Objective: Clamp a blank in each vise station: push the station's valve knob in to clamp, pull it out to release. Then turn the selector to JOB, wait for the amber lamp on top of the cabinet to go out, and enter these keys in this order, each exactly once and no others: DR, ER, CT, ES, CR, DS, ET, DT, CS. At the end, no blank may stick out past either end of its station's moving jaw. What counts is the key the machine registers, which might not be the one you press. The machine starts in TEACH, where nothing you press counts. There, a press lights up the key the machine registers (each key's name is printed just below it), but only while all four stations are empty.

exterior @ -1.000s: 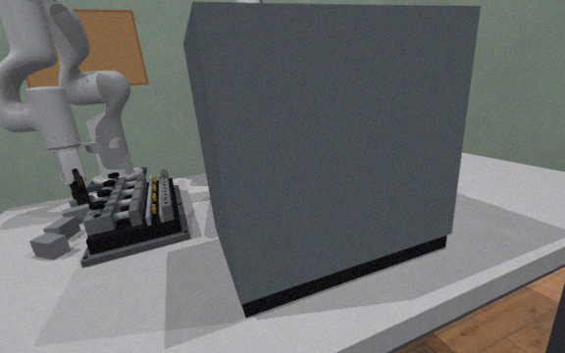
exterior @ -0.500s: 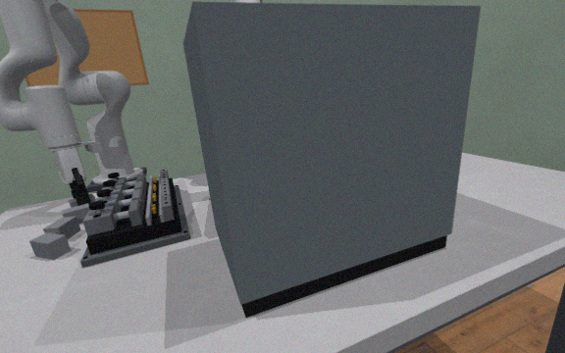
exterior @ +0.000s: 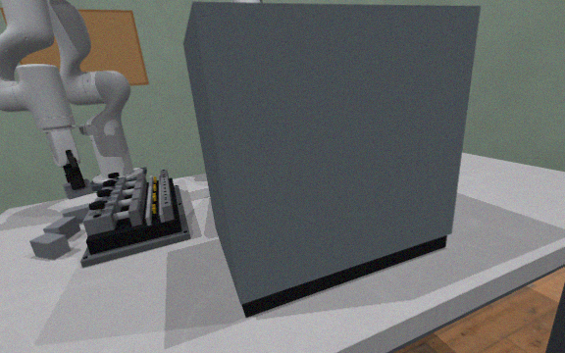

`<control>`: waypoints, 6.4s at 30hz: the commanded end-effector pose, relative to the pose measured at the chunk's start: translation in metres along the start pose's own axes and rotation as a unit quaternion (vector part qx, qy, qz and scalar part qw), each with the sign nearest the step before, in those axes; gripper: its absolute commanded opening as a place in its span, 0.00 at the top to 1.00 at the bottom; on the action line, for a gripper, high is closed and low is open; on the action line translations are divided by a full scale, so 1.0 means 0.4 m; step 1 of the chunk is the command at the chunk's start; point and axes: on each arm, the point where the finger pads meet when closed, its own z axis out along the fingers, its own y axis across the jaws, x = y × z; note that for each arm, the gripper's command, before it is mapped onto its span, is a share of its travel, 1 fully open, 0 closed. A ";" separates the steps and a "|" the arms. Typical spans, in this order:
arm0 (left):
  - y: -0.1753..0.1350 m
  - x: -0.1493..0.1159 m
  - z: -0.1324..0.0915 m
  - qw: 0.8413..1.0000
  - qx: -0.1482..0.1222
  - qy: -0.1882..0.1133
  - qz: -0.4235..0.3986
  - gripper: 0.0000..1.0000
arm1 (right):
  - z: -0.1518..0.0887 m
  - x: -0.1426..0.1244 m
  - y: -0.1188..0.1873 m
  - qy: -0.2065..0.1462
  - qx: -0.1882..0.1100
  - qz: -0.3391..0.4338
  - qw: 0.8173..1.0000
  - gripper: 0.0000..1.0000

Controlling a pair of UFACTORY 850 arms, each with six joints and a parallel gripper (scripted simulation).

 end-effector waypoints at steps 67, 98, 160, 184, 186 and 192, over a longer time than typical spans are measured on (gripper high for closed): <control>0.003 -0.001 -0.002 1.000 -0.001 0.000 0.000 0.00 | -0.284 0.327 0.231 0.001 0.001 -0.440 0.898 1.00; 0.003 -0.001 -0.002 1.000 -0.001 0.000 0.000 0.00 | -0.283 0.443 0.274 0.001 0.000 -0.553 0.833 1.00; 0.003 -0.001 -0.002 1.000 -0.001 0.000 0.000 0.00 | -0.085 0.441 0.274 0.001 0.000 -0.553 0.833 1.00; 0.003 -0.001 -0.002 1.000 -0.001 0.000 0.000 0.00 | -0.072 0.441 0.274 0.001 0.000 -0.553 0.833 1.00; 0.003 -0.001 -0.002 1.000 -0.001 0.000 0.000 0.00 | -0.070 0.441 0.274 0.001 0.000 -0.553 0.833 1.00; 0.003 -0.001 -0.002 1.000 -0.001 0.000 0.000 0.00 | -0.067 0.441 0.274 0.001 0.000 -0.553 0.833 1.00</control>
